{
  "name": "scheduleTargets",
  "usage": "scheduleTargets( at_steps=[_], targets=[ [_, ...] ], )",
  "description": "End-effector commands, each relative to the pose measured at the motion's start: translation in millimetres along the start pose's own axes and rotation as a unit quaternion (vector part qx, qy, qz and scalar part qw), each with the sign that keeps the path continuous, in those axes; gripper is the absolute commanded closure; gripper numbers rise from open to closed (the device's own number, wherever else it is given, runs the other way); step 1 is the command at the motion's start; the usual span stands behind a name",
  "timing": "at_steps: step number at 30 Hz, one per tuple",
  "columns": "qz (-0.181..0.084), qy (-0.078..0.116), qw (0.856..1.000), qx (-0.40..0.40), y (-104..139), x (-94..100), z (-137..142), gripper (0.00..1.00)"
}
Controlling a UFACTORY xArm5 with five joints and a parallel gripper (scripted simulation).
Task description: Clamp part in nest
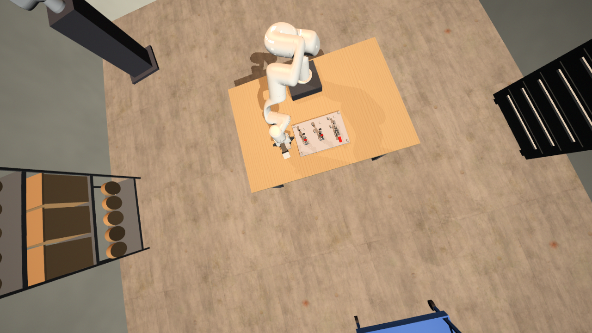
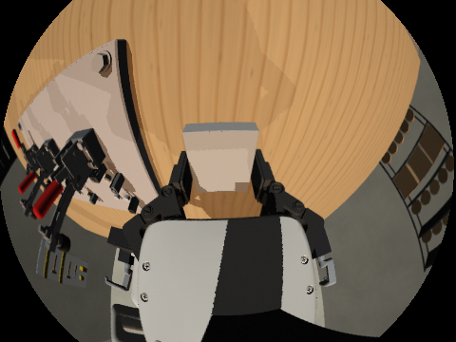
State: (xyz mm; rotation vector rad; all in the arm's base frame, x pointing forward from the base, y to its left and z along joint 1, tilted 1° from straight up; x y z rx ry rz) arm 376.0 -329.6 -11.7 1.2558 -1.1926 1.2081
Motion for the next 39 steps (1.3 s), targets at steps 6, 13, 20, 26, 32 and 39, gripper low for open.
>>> scheduleTargets(
  at_steps=[6,13,20,26,32,39],
  targets=[
    [0.001,0.001,1.0,0.0,-1.0,1.4,0.9,1.0],
    [0.001,0.001,1.0,0.0,-1.0,1.4,0.9,1.0],
    [0.001,0.001,1.0,0.0,-1.0,1.4,0.9,1.0],
    [0.001,0.001,1.0,0.0,-1.0,1.4,0.9,1.0],
    [0.001,0.001,1.0,0.0,-1.0,2.7,0.9,1.0],
    [0.001,0.001,1.0,0.0,-0.9,10.1,0.9,1.0]
  ],
)
Point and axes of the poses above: the point where the finger pads meet when closed, its own x axis back along the fingers, its own z axis across the jaws, y = z × x, the point moved 4 cm from there along x, back along the fingers, and after that the axes turned 8 degrees about x, right-handed, at the moved point
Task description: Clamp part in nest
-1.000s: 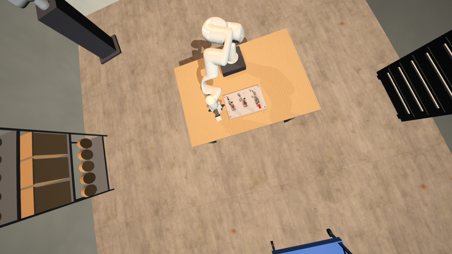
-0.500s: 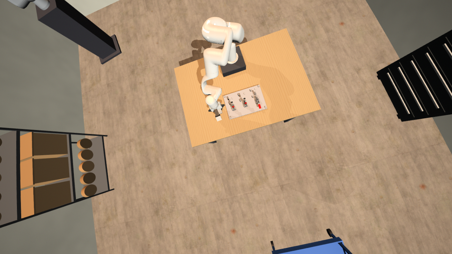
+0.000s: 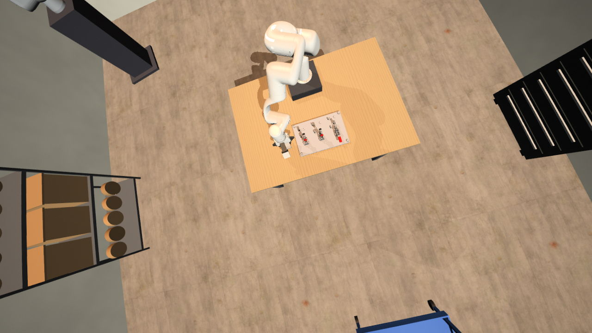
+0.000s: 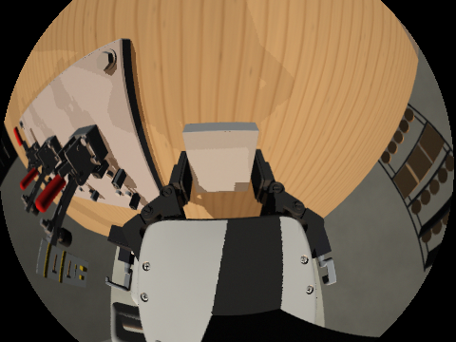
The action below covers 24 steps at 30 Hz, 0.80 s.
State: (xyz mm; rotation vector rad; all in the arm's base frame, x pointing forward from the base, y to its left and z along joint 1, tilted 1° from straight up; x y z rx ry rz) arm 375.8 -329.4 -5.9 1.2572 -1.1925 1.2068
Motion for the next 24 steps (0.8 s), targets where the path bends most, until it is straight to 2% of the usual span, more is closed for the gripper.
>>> scheduleTargets(
  at_steps=[1,8,16,18,24],
  targets=[
    [0.002,0.002,1.0,0.0,-1,4.4,1,1.0],
    [0.002,0.002,1.0,0.0,-1,23.2,1,1.0],
    [0.002,0.002,1.0,0.0,-1,55.5,1,1.0],
    [0.002,0.002,1.0,0.0,-1,55.5,1,1.0],
    [0.002,0.002,1.0,0.0,-1,80.3,1,1.0]
  ],
)
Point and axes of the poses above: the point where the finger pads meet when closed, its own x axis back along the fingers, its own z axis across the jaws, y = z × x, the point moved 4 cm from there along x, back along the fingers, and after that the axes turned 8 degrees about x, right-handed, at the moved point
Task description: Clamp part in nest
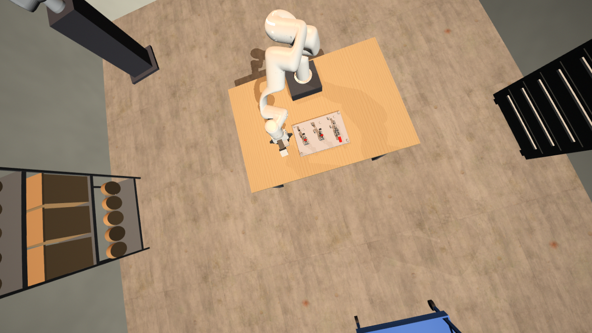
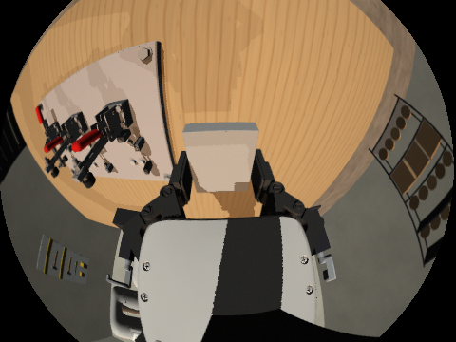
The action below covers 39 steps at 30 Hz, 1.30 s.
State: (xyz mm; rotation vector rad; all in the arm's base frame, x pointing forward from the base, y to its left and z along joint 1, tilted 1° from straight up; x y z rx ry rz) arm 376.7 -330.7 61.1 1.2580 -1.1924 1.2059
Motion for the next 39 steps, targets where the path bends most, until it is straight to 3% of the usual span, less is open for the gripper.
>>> scheduleTargets(
  at_steps=[1,9,16,39],
  targets=[
    [0.002,0.002,1.0,0.0,-1,17.0,1,1.0],
    [0.002,0.002,1.0,0.0,-1,39.7,1,1.0],
    [0.002,0.002,1.0,0.0,-1,46.6,1,1.0],
    [0.002,0.002,1.0,-0.003,-1,48.6,1,1.0]
  ],
)
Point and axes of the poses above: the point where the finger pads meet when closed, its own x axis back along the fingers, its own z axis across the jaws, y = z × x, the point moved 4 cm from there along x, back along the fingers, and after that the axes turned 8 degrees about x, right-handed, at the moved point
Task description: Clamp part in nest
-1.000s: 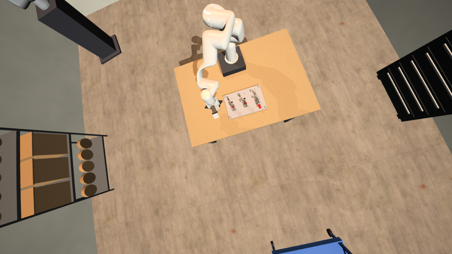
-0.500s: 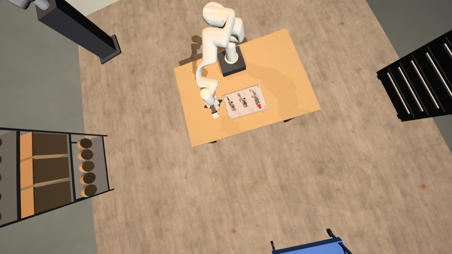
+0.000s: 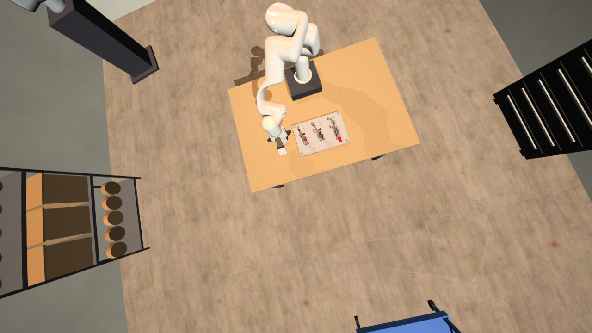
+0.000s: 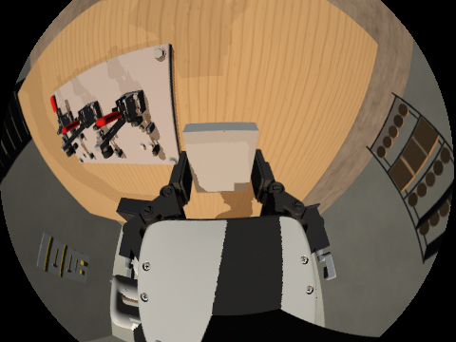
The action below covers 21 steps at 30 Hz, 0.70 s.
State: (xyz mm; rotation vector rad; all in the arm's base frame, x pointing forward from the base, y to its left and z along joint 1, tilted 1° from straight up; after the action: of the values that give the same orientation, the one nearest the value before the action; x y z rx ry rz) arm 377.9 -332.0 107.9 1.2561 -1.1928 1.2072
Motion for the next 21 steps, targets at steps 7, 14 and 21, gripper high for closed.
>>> scheduleTargets(
  at_steps=[7,14,21],
  targets=[
    [0.002,0.001,0.999,-0.036,-0.9,1.7,0.9,1.0],
    [0.002,0.001,0.999,-0.039,-0.7,1.6,0.8,1.0],
    [0.002,0.001,0.999,-0.039,2.0,0.2,0.2,1.0]
  ],
)
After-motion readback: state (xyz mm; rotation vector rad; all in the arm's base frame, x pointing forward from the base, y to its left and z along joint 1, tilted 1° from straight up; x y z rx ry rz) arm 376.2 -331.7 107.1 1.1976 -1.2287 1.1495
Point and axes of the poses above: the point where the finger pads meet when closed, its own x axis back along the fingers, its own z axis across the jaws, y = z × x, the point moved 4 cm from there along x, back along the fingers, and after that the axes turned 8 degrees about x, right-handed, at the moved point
